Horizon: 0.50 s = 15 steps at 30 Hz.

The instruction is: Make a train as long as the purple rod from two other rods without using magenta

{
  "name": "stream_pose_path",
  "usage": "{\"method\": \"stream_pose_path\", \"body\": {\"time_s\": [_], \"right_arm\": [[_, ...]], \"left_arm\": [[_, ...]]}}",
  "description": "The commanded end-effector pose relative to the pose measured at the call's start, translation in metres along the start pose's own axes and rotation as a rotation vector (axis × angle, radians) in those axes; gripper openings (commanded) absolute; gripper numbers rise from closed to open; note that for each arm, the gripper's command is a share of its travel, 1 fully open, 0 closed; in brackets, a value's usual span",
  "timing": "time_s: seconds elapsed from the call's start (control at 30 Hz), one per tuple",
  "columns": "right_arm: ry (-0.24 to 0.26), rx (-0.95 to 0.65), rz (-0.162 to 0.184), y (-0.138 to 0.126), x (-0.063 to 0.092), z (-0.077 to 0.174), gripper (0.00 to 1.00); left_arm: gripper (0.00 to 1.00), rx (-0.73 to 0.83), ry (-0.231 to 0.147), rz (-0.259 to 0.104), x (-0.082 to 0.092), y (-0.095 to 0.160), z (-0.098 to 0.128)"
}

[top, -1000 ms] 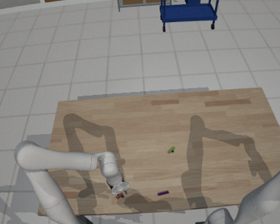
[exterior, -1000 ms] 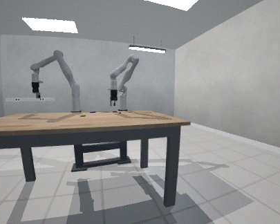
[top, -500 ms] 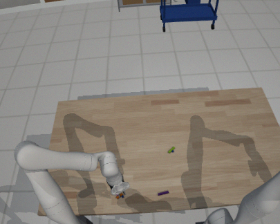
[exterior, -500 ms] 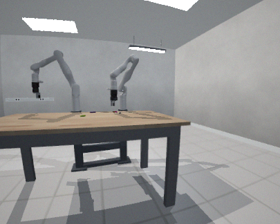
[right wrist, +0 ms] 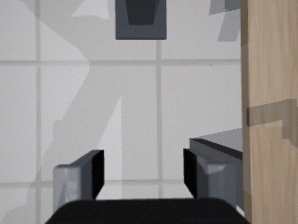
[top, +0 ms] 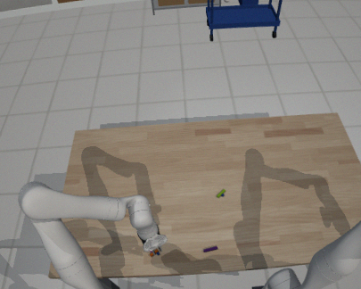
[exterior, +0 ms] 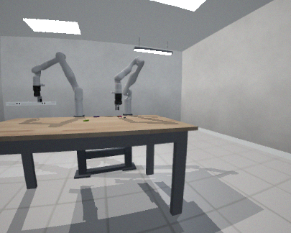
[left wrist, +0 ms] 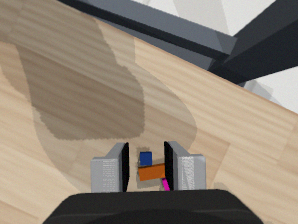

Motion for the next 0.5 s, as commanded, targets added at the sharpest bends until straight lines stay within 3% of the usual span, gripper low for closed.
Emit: {"method": "stream_pose_path", "body": {"time_s": [0.0,0.47], "right_arm": [[-0.002,0.000,0.000,0.0000,0.0007,-0.0004,1.00],[-0.002,0.000,0.000,0.0000,0.0007,-0.0004,1.00]], "left_arm": [[0.54,0.000,-0.001,0.001,0.0004,-0.0003,-0.0002],[0.54,0.000,-0.001,0.001,-0.0030,-0.0003,-0.0002]]}}
Point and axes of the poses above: on each arm, the point where the finger pads meet when closed, its own x axis back along the fingers, its own y axis across the jaws, z = x × y, the point moved 1 cm from there along x, back along the fingers, and after that the axes turned 7 degrees about -x, right-handed, at the moved point
